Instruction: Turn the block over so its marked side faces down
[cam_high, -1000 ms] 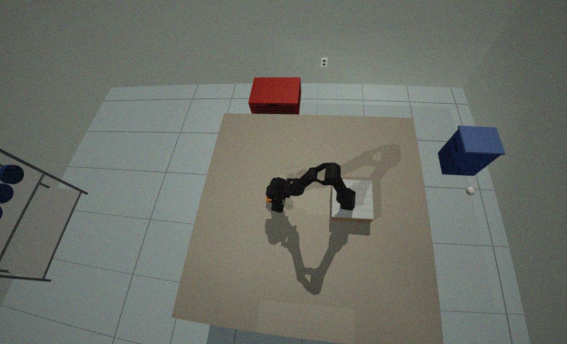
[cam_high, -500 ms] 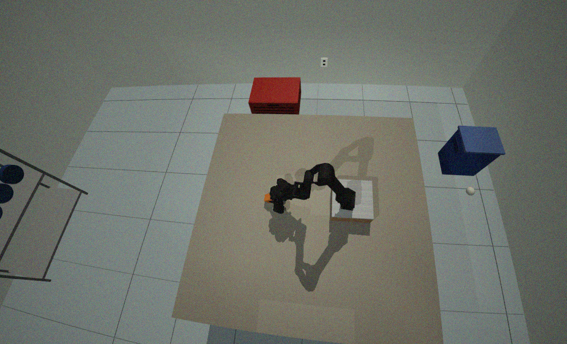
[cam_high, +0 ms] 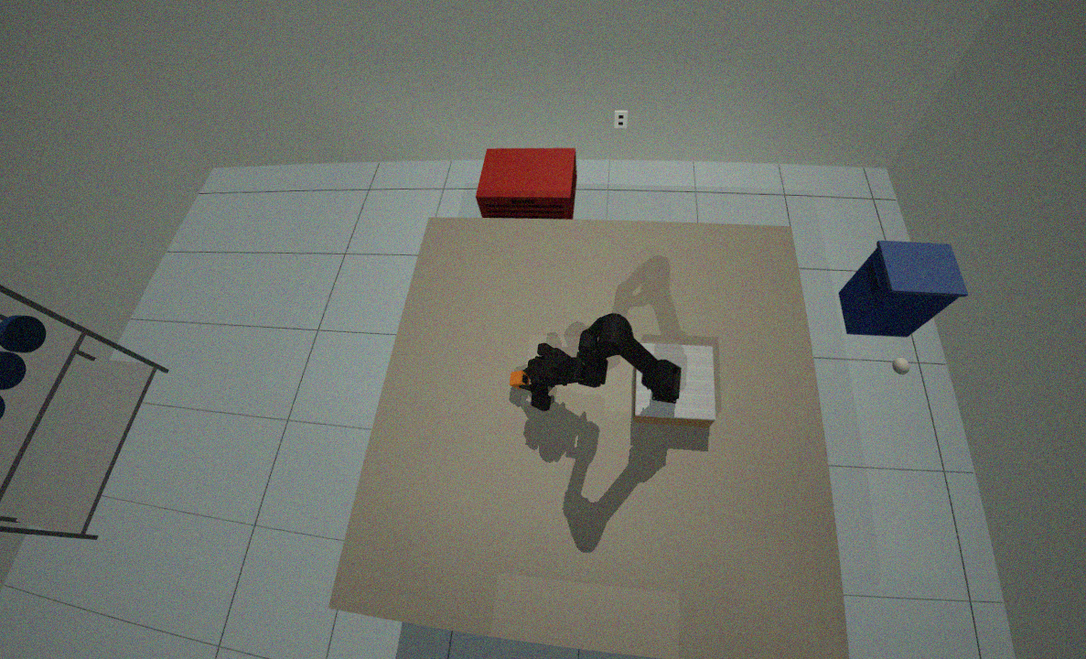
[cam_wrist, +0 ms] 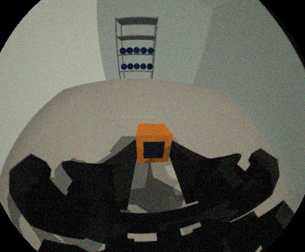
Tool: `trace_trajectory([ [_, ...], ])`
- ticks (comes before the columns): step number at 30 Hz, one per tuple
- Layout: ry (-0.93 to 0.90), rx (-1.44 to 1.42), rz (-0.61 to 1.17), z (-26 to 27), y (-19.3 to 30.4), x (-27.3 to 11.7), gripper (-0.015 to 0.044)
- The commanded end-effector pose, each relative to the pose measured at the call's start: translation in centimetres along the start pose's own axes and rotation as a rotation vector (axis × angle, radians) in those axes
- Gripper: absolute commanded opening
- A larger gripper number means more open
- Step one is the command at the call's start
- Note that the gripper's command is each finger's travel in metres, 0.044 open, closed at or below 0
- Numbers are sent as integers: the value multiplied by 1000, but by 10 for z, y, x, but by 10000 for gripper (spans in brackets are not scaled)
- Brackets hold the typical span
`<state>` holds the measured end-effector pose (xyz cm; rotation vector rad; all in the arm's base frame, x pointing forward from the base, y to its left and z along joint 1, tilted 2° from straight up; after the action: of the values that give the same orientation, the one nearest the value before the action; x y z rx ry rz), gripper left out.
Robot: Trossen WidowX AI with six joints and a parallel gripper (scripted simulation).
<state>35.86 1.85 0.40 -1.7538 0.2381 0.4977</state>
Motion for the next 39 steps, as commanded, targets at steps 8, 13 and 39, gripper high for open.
trace_trajectory([
  [8, -1, 3, -15, 0, -1, -1, 0],
  [13, -1, 3, -15, 0, -1, -1, 52],
  [39, -1, 3, -15, 0, -1, -1, 440],
])
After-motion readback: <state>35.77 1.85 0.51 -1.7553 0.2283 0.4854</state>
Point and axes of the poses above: the point midway between the two fingers, 35 mm back from their tips, its own x axis out along the fingers, its own z axis across the jaws, y = z × x, the point moved 3 cm from there along -x, back along the fingers, and after that the axes turned 13 degrees about -x, right-handed, at the moved point
